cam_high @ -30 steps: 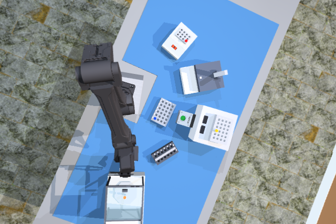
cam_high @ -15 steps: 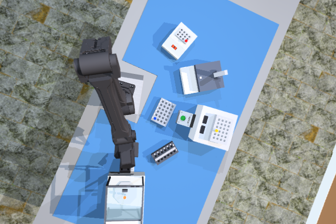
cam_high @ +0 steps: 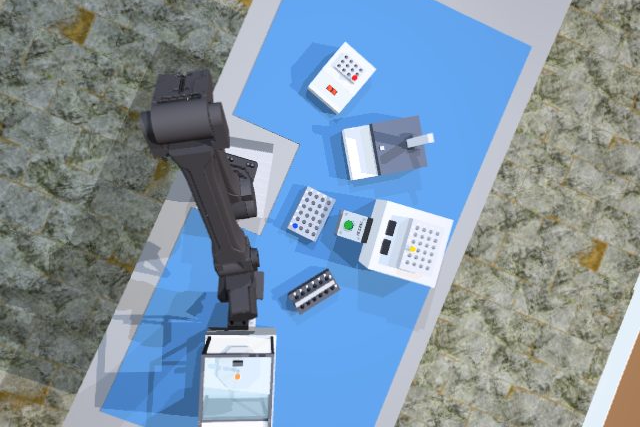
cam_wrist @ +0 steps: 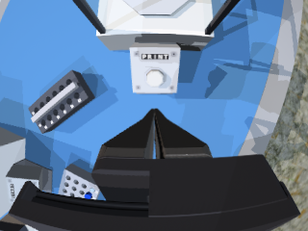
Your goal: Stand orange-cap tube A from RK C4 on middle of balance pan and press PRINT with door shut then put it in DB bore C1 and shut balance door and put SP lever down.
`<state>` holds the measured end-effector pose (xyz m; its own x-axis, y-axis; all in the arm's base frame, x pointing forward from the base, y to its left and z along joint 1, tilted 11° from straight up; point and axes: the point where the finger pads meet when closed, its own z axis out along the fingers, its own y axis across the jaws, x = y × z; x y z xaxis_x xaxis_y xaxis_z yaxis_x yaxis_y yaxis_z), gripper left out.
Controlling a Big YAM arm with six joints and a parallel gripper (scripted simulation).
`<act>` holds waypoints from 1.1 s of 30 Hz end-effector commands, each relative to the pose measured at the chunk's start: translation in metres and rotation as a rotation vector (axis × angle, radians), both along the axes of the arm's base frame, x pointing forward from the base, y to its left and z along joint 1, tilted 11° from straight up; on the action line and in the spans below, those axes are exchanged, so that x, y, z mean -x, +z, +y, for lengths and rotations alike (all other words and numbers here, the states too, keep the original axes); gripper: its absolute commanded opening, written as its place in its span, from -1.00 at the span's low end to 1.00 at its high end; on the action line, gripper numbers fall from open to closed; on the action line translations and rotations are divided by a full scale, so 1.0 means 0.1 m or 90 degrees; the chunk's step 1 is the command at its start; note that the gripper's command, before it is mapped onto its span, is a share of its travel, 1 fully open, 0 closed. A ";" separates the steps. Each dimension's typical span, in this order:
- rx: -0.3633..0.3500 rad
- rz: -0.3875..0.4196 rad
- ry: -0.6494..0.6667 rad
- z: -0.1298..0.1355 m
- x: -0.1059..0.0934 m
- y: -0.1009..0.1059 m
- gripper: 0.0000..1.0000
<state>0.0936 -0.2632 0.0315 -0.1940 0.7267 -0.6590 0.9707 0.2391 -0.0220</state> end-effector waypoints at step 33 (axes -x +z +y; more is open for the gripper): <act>0.004 0.001 -0.003 -0.09 0.01 -0.08 -1.00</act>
